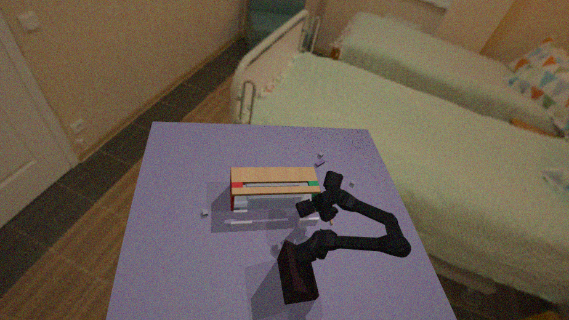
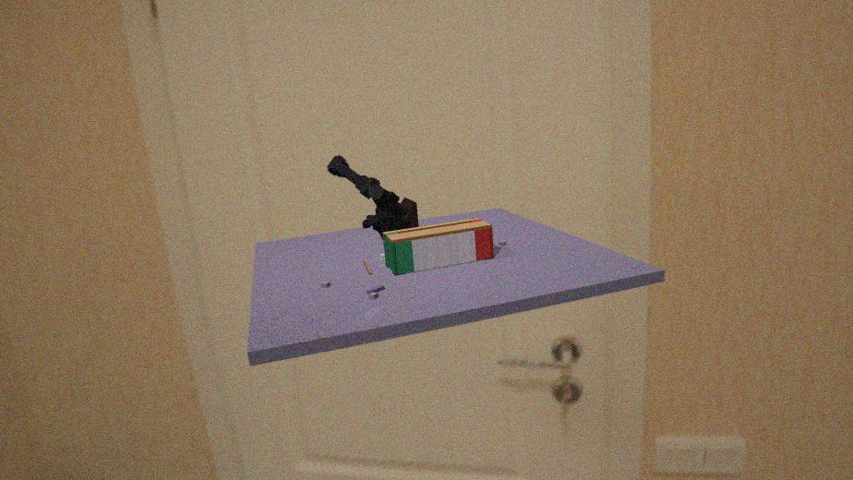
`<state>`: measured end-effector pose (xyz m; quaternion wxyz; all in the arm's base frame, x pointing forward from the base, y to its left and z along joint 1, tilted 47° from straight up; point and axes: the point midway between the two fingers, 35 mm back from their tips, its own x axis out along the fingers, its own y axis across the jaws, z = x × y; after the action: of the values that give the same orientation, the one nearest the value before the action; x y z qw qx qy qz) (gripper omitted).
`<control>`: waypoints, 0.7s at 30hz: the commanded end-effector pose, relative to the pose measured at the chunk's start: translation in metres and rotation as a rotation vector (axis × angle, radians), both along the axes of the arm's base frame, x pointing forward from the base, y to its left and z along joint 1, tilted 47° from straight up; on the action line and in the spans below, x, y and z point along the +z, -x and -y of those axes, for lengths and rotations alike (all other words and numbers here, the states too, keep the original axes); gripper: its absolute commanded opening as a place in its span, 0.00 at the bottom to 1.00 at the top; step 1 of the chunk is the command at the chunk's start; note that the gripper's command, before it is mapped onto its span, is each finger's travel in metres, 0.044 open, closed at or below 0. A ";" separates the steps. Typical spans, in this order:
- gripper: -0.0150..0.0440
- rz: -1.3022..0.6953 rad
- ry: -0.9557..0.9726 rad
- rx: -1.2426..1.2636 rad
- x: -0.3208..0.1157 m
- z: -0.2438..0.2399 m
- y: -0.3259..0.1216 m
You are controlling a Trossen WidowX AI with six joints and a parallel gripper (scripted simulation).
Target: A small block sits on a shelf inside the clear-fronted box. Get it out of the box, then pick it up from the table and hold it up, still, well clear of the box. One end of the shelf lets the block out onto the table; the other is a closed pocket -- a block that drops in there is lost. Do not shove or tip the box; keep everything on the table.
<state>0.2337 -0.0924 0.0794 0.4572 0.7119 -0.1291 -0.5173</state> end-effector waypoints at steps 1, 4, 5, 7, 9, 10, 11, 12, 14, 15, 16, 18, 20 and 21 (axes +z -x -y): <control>0.25 -0.092 0.064 0.084 0.002 -0.002 -0.001; 0.25 -0.175 0.117 0.155 0.003 -0.004 0.000; 0.25 -0.203 0.135 0.179 0.003 -0.004 0.000; 0.25 -0.258 0.170 0.226 0.004 -0.005 0.000; 0.25 -0.313 0.205 0.274 0.004 -0.006 0.000; 0.25 -0.341 0.223 0.297 0.004 -0.007 0.001; 0.25 -0.369 0.240 0.321 0.005 -0.007 0.001; 0.25 -0.397 0.258 0.345 0.005 -0.008 0.001; 0.25 -0.452 0.293 0.393 0.005 -0.009 0.001; 0.25 -0.480 0.310 0.416 0.006 -0.009 0.001; 0.25 -0.508 0.328 0.440 0.006 -0.010 0.002; 0.25 -0.564 0.362 0.488 0.007 -0.011 0.002; 0.25 -0.619 0.397 0.536 0.007 -0.012 0.002; 0.25 -0.647 0.414 0.560 0.008 -0.012 0.002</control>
<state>0.2304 -0.0819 0.0847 0.7051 0.4527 0.0913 -0.5381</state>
